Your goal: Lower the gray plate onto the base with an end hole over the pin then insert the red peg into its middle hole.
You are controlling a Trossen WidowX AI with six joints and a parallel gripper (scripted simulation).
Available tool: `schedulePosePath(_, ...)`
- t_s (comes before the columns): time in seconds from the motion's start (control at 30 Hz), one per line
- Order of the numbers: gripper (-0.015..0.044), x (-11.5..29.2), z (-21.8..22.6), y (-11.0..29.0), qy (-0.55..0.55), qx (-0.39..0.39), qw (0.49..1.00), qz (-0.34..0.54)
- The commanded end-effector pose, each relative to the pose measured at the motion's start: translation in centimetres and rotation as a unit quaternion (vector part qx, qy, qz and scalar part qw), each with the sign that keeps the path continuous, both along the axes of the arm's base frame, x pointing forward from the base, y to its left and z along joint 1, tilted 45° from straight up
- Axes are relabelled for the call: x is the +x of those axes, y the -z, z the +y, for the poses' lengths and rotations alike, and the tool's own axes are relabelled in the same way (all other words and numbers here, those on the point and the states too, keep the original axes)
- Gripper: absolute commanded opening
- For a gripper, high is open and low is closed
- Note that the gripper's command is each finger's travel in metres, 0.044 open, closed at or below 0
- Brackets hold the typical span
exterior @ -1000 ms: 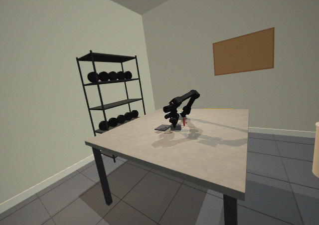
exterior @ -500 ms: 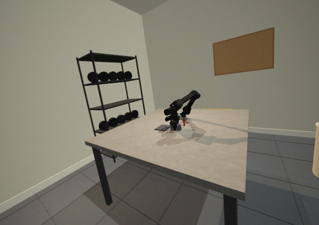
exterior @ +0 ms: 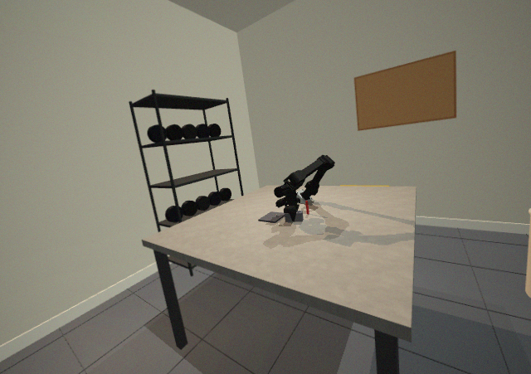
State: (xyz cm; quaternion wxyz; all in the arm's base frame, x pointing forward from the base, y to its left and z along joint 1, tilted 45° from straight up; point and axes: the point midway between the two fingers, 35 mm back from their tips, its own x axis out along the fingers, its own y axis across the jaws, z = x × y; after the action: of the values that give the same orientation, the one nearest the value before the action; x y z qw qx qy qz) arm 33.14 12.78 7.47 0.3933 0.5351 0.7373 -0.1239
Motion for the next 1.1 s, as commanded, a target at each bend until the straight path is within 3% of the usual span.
schedulePosePath(0.0, 0.0125, 0.0, 0.1, 0.0, 0.002, 0.002, 1.000, 0.002)
schedulePosePath(0.2, 0.0085, 0.0, 0.1, 0.0, 0.002, 0.002, 1.000, 0.002)
schedulePosePath(0.33, 0.0000, 0.1, -0.3, -0.4, 0.004, 0.001, 1.000, 0.002)
schedulePosePath(1.07, 0.0000, 1.1, -4.9, -5.6, 0.035, -0.003, 0.999, 0.005)
